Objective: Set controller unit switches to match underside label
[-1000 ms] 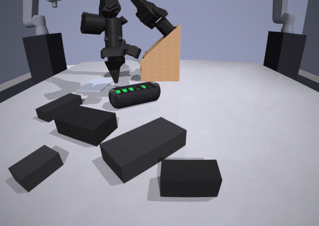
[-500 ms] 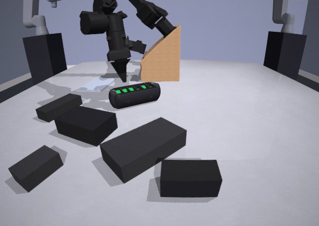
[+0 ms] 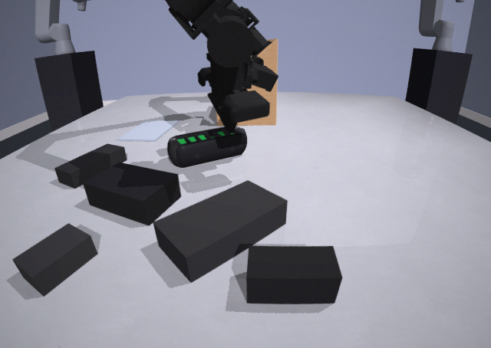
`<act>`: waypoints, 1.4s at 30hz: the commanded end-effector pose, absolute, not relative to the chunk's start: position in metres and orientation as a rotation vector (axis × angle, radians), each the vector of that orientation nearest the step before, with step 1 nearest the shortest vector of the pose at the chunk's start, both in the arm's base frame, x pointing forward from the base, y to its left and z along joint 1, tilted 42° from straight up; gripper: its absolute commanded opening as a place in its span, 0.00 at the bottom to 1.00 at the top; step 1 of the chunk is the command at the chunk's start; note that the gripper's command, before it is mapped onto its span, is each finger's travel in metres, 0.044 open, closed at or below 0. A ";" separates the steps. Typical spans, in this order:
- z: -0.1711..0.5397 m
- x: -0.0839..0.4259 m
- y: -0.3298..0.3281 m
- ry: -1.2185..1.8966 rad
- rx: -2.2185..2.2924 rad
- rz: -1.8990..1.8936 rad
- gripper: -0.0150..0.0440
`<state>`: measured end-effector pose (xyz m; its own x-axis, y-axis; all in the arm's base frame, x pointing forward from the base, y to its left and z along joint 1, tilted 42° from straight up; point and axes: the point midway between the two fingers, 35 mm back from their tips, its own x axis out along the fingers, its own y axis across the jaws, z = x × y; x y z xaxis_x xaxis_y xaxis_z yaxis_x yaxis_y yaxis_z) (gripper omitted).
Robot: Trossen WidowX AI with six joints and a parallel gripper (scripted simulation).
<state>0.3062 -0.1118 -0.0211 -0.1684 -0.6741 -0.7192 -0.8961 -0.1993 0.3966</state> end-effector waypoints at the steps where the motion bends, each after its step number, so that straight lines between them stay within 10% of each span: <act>1: -0.037 0.317 -0.090 1.932 -1.909 1.332 0.25; 42: -0.012 0.274 -0.097 1.573 -2.099 1.249 0.25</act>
